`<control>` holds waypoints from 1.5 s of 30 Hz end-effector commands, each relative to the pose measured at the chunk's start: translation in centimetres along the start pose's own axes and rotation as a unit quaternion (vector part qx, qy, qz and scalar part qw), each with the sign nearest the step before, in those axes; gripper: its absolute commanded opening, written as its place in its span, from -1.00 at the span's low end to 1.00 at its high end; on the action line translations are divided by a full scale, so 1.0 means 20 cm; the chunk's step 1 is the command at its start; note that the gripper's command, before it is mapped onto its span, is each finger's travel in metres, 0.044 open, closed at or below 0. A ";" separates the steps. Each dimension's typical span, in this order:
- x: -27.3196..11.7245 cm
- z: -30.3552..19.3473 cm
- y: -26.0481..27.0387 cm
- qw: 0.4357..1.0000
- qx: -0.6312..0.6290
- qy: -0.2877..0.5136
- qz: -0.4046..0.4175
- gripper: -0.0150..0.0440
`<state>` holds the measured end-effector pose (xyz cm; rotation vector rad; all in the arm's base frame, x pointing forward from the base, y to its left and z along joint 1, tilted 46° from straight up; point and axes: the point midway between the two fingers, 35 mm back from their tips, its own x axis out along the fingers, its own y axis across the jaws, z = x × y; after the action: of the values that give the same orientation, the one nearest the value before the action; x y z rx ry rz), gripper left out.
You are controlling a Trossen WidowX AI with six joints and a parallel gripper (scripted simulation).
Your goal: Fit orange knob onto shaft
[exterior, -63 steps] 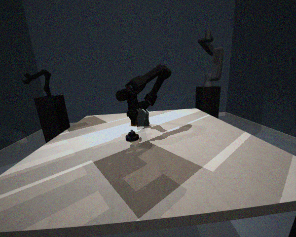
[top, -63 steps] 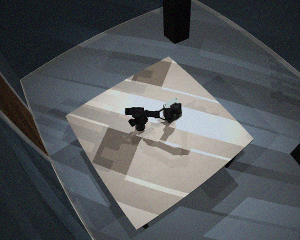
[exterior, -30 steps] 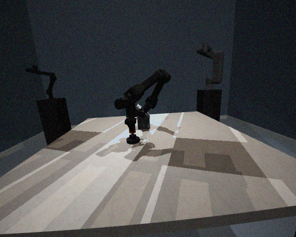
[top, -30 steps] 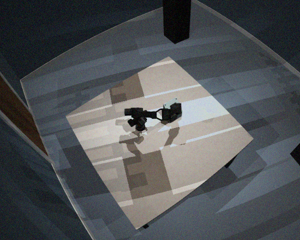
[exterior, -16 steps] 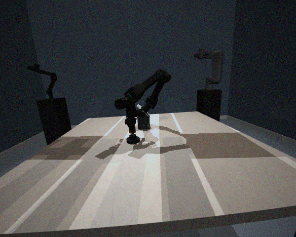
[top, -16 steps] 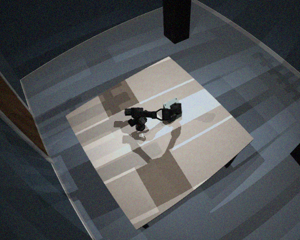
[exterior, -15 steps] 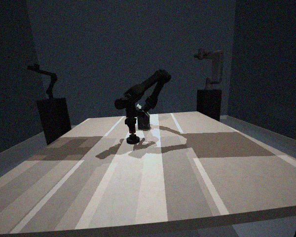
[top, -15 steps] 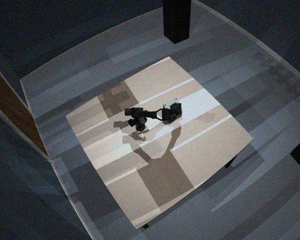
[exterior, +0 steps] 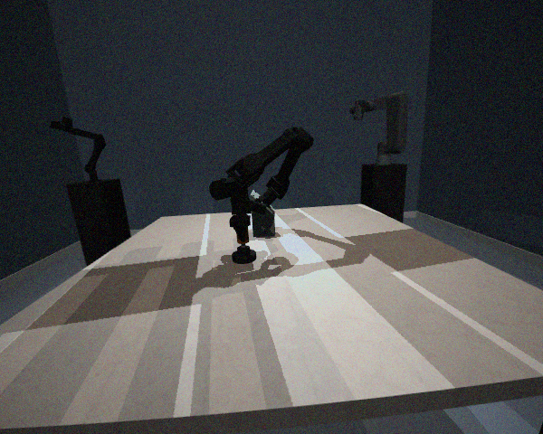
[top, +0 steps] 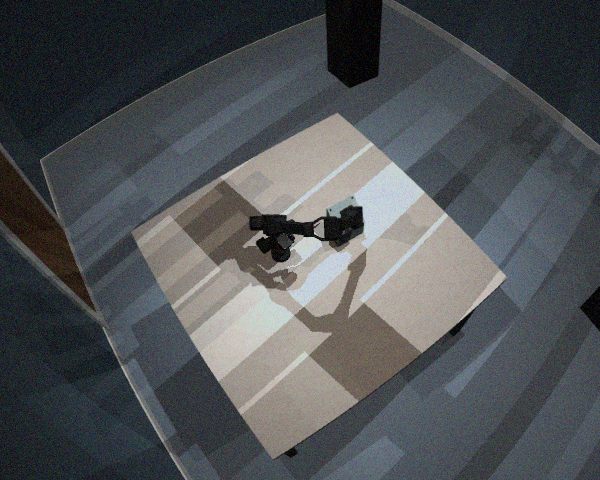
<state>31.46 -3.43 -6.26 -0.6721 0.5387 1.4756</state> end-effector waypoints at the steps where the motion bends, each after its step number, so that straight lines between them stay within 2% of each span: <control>1: -0.01 0.00 -0.01 0.999 -0.049 0.002 -0.001 -0.49; 4: -0.01 -0.01 -0.02 0.996 -0.090 0.002 -0.001 -0.49; 31: -0.01 0.00 -0.01 0.996 -0.090 0.002 -0.001 -0.49; 38: 0.00 0.00 0.00 0.982 -0.189 0.002 -0.001 -0.49; 45: 0.01 0.00 0.02 0.981 -0.194 0.002 -0.001 -0.49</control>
<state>31.31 -3.36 -6.38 -0.9649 0.2626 1.5902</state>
